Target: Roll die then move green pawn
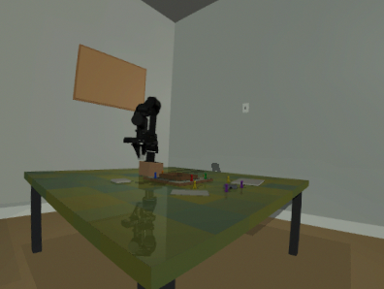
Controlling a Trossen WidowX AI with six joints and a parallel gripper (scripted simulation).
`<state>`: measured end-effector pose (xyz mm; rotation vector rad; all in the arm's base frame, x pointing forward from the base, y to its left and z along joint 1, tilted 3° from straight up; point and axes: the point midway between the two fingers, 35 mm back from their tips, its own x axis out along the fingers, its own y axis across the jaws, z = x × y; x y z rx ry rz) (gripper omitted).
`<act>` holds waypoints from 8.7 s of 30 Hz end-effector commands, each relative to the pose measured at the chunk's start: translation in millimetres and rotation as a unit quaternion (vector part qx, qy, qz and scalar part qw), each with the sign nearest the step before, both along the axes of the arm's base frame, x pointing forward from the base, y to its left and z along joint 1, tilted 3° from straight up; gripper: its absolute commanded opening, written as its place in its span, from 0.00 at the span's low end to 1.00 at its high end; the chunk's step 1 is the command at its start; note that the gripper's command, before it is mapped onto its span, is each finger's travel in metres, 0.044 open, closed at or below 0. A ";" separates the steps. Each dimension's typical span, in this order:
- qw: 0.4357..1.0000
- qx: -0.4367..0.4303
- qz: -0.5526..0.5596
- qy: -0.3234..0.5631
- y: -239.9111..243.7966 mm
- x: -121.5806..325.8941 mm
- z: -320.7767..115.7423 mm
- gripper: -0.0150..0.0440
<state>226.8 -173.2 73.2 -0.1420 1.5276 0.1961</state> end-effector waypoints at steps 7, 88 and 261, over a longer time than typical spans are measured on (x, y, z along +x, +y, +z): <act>1.000 -0.001 -0.002 -0.005 35.1 21.5 0.5 0.25; 0.908 0.093 -0.025 -0.408 222.9 54.9 -39.4 0.25; 0.966 0.026 -0.257 0.004 347.3 121.6 48.6 0.25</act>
